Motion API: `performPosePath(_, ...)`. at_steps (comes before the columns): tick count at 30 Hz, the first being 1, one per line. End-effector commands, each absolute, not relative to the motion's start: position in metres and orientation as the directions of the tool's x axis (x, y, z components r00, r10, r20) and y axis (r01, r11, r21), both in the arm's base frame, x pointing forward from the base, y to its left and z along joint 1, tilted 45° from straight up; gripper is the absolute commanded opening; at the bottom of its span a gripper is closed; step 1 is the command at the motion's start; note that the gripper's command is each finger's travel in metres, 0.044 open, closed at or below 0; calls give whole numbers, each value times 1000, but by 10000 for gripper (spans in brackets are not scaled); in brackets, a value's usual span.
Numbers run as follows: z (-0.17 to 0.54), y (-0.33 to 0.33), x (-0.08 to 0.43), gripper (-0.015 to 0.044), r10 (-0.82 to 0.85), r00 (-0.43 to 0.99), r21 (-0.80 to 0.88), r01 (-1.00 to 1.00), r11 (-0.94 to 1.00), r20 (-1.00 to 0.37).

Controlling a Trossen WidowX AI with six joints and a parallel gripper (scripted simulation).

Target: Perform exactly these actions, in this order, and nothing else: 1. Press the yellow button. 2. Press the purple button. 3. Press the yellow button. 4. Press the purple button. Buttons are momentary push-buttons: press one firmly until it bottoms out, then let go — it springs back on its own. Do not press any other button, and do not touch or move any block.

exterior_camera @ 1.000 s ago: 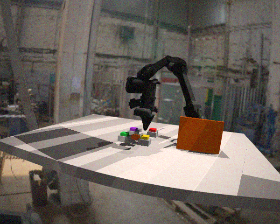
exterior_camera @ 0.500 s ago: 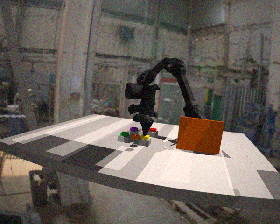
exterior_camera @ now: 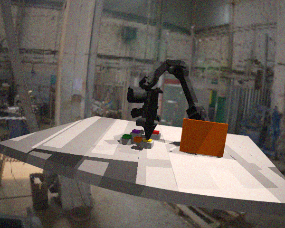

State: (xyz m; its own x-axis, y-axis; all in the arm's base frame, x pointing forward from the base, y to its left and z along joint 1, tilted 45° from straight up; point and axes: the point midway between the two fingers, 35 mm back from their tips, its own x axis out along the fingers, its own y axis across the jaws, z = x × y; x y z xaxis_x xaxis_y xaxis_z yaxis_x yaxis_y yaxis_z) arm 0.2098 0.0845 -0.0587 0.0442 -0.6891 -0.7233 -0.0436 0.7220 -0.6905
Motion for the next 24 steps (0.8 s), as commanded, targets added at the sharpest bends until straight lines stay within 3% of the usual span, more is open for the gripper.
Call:
performPosePath(1, -59, 83, 210, 20, -692, 45, -694, -48, 718, -720)
performPosePath(24, 11, 149, 207, 20, -690, 44, -691, -50, 721, -723)
